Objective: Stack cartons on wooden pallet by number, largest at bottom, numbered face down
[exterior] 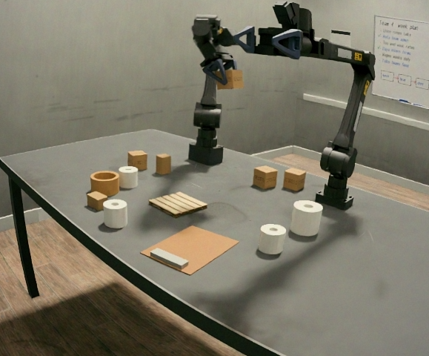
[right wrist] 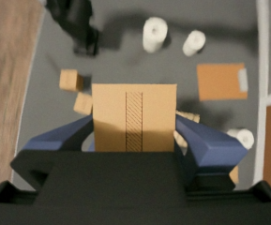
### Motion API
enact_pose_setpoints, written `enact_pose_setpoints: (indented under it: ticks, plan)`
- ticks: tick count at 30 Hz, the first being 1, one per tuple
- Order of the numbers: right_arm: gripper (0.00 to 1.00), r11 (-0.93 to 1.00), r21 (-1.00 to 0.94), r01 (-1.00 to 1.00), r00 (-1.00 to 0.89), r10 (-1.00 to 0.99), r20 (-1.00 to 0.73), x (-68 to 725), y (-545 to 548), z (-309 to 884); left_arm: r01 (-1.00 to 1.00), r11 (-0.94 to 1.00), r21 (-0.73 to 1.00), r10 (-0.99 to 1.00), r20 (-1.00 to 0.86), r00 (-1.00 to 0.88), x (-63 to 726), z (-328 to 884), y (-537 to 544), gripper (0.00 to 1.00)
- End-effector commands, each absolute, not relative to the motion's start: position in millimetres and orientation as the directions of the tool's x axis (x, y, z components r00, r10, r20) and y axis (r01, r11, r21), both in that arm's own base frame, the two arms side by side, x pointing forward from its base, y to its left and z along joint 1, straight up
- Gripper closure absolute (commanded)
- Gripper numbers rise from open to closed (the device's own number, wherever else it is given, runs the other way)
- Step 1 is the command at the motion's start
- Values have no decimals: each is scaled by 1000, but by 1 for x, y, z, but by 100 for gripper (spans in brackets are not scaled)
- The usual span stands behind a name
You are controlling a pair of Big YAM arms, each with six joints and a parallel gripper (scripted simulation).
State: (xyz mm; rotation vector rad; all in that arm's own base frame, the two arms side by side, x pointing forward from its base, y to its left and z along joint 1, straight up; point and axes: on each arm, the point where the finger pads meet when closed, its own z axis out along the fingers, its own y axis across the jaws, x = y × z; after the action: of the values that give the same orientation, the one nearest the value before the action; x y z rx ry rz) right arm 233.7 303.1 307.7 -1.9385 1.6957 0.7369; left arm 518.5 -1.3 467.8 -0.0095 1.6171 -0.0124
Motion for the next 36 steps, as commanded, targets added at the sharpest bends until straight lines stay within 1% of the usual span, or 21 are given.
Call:
enact_pose_setpoints:
  ticks: [1,4,7,9,10,16,18,21,26,27,28,31,36]
  plan:
    - [45,-44,-14,-999,39,-632,-774,244,297,309,0,1000,0,0,-1000,11,518,498,0,0]
    - [45,-11,26,-1000,-17,-477,-879,243,299,311,0,1000,0,0,-1000,11,518,498,0,0]
    - [45,5,120,-993,-113,-377,-919,236,296,304,0,1000,0,0,-1000,11,518,498,0,0]
    - [45,5,120,-993,-113,-377,-919,236,296,304,0,1000,0,0,-1000,11,518,498,0,0]
    - [45,-7,114,-994,-105,-333,-937,235,300,307,0,1000,0,0,-1000,11,518,498,0,0]
    - [45,11,265,-964,-261,-236,-936,234,296,281,0,1000,0,0,-1000,11,518,498,0,0]
    - [45,-10,253,-967,-245,-213,-946,230,298,277,0,1000,0,0,-1000,11,518,498,0,0]
    - [45,-5,306,-952,-300,-186,-936,233,300,265,0,1000,0,0,-1000,11,518,498,0,0]
    - [45,-3,329,-944,-325,-155,-933,234,301,259,0,1000,0,0,-1000,11,518,498,0,0]
    - [45,-13,273,-962,-270,-112,-956,234,301,272,0,1000,0,0,-1000,11,518,498,0,0]
    - [45,-6,300,-954,-298,-113,-948,238,303,263,0,1000,0,0,-1000,11,518,498,0,0]
    - [45,-15,295,-955,-293,-74,-953,237,306,261,0,1000,0,0,-1000,11,518,498,0,0]
    - [45,-21,250,-968,-250,3,-968,238,308,265,0,1000,0,0,-1000,11,518,498,0,0]
